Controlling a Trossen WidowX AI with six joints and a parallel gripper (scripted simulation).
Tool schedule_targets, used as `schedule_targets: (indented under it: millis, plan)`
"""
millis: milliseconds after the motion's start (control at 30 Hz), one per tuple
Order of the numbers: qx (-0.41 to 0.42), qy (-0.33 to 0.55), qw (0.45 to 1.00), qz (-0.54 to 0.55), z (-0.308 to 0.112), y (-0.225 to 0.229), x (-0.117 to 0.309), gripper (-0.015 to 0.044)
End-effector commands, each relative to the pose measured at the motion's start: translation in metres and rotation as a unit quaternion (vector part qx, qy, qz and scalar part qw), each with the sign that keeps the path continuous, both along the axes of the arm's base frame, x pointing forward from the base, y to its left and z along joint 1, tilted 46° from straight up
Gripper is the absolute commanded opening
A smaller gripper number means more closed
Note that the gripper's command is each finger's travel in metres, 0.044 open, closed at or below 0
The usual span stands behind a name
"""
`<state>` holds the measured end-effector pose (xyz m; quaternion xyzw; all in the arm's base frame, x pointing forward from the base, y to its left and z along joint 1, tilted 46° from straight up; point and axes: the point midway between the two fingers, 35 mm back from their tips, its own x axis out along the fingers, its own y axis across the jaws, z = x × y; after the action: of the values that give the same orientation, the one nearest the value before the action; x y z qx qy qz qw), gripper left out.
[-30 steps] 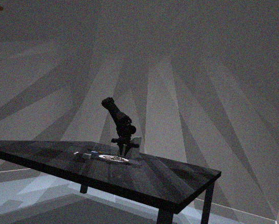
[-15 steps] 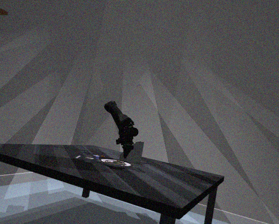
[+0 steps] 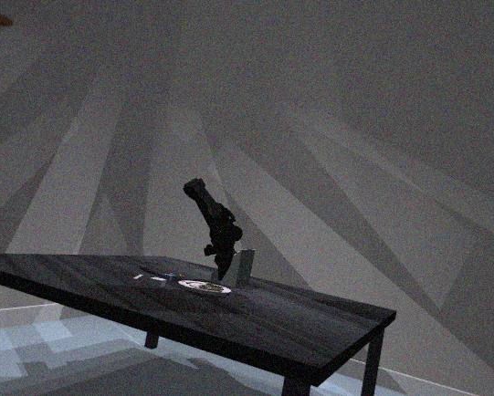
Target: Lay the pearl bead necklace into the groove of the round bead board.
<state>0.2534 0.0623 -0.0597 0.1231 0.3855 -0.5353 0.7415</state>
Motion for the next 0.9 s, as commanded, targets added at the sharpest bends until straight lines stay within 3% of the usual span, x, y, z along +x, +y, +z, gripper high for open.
schedule_targets:
  millis: [0,867]
  plan:
    - [0.001,-0.001,1.000,0.001,0.000,0.001,0.000,0.0120]
    - [-0.006,0.004,1.000,0.001,-0.020,-0.023,0.001,0.0120]
